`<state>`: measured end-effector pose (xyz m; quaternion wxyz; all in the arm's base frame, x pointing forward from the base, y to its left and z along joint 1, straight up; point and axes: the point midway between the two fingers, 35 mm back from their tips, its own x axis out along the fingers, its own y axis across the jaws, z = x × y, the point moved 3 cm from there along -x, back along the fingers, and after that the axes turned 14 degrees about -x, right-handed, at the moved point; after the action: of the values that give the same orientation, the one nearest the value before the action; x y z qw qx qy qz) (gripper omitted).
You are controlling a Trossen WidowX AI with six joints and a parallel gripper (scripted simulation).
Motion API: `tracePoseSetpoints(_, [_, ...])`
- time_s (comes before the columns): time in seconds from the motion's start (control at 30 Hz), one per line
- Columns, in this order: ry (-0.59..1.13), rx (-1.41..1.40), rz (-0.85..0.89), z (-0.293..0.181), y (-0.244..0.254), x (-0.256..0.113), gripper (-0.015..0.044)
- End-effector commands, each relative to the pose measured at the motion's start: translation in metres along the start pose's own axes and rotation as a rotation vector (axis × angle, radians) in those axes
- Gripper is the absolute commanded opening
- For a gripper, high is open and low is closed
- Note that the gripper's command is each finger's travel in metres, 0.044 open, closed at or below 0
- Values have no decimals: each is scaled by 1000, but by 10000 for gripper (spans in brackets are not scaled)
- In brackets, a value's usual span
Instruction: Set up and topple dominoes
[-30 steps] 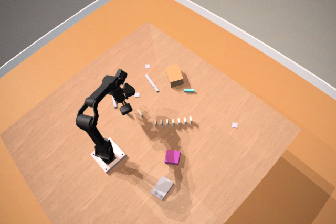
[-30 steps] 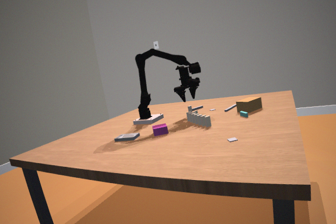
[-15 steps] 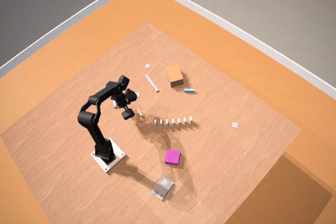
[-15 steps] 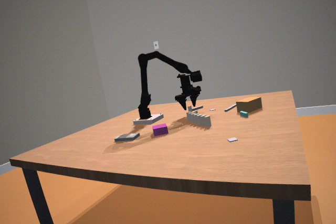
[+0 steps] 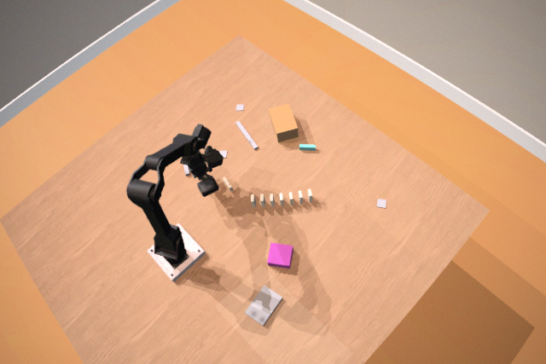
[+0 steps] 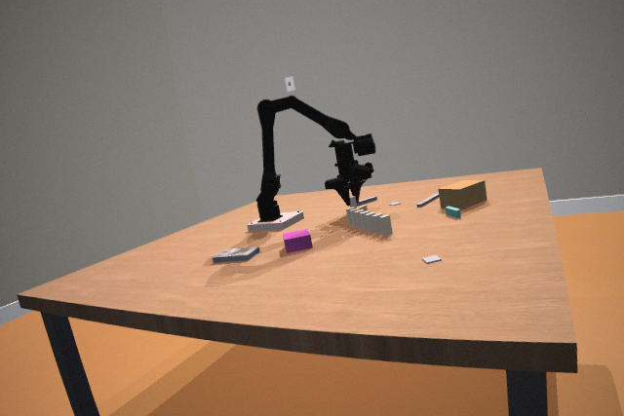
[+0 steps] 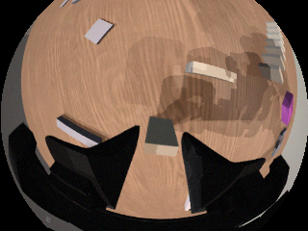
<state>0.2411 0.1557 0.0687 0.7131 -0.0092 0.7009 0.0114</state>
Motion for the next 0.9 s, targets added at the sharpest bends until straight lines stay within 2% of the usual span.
tracePoseSetpoints(0.0, [1,3,3,0,0,0,107])
tracePoseSetpoints(0.33, [1,3,3,0,1,-2,107])
tracePoseSetpoints(0.4, [0,2,3,4,3,-18,107])
tracePoseSetpoints(0.67, [0,0,1,2,1,-127,107])
tracePoseSetpoints(0.87, [0,0,1,0,0,-136,107])
